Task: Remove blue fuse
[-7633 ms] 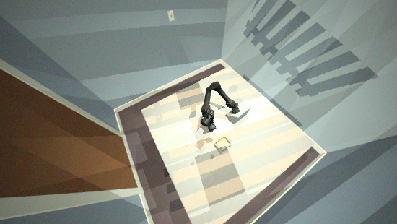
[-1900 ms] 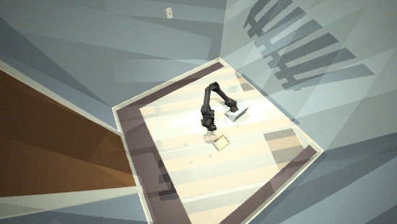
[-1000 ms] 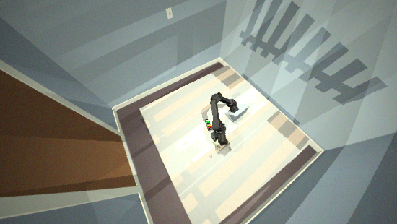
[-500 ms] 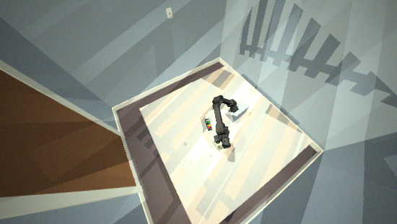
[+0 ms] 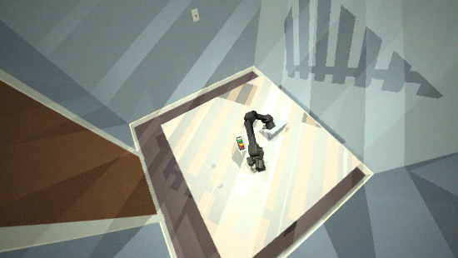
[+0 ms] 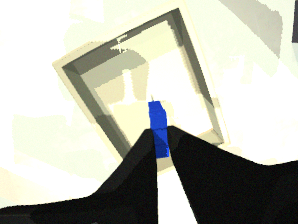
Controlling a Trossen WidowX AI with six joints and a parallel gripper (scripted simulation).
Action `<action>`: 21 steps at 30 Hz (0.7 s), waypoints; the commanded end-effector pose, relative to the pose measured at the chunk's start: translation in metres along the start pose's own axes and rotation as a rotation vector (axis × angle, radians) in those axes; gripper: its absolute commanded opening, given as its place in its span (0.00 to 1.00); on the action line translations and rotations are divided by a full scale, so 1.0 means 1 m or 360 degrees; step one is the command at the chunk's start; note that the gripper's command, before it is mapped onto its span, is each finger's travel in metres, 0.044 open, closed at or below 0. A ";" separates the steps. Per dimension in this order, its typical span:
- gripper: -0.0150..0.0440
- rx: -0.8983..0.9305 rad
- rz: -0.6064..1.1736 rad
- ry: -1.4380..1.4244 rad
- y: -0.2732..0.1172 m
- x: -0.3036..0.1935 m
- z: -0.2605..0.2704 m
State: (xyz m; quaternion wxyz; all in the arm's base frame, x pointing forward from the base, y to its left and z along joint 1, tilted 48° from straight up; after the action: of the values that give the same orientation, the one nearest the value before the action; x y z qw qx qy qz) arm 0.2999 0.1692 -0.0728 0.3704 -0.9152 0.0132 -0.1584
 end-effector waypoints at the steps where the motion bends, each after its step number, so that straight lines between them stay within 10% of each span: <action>1: 0.25 -0.0009 -0.0005 -0.0010 0.008 0.000 -0.001; 6: 0.25 -0.0010 -0.0005 -0.0010 0.012 0.000 -0.001; 21: 0.81 -0.0006 -0.0002 -0.0008 -0.016 0.000 0.000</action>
State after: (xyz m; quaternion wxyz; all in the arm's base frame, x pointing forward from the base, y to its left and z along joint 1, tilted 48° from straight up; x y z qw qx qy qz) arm 0.2994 0.1637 -0.0742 0.3639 -0.9186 0.0155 -0.1535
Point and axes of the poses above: the point midway between the two fingers, 35 mm back from their tips, its own y axis out along the fingers, its own z axis across the jaws, x = y × z, the point moved 3 cm from there along -y, back along the fingers, and after that the axes turned 1 degree about -y, right-handed, at the moved point
